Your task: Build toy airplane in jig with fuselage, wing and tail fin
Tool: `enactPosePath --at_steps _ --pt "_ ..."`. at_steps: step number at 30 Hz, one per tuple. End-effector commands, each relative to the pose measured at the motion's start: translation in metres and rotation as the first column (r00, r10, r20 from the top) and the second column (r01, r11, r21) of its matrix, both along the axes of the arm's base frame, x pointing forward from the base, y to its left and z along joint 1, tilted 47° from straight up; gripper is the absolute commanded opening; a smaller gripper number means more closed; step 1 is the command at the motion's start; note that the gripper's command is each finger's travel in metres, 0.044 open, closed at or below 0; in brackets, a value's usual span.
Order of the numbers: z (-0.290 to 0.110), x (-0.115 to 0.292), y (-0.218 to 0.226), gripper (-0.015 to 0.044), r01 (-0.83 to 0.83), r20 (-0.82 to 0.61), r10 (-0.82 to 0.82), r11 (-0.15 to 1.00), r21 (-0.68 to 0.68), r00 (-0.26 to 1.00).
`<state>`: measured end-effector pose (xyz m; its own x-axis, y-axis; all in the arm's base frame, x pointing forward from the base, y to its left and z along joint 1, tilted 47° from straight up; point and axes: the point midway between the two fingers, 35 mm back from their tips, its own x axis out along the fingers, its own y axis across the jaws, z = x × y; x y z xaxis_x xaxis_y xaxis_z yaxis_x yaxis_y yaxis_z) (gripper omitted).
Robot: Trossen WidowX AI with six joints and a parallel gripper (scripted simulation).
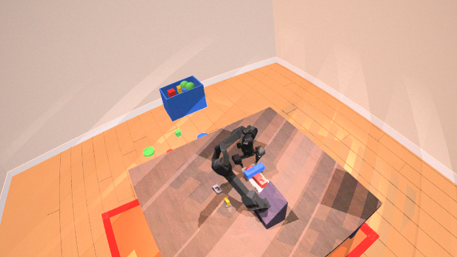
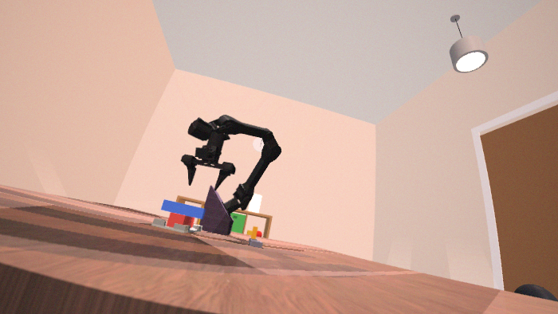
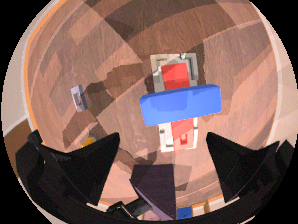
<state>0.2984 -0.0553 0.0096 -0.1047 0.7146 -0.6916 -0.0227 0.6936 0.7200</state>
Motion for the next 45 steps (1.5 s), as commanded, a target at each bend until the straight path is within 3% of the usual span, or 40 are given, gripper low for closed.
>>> enactPosePath --at_steps 1,9,16,23,29,45 --pt "0.048 -0.01 0.029 0.044 -0.004 0.033 0.004 1.0 -0.011 0.999" --pt "0.116 -0.063 0.09 0.044 0.01 0.037 -0.01 1.0 -0.004 0.999" --pt "0.147 -0.126 0.131 0.044 -0.016 0.036 0.016 1.0 0.008 0.999" --pt "0.146 -0.128 0.133 0.044 -0.017 0.036 0.017 1.0 0.008 0.999" --pt "0.111 -0.133 0.171 0.044 -0.017 0.038 0.017 1.0 0.01 0.999" --pt "0.093 -0.134 0.189 0.044 -0.018 0.039 0.018 1.0 0.008 0.999"
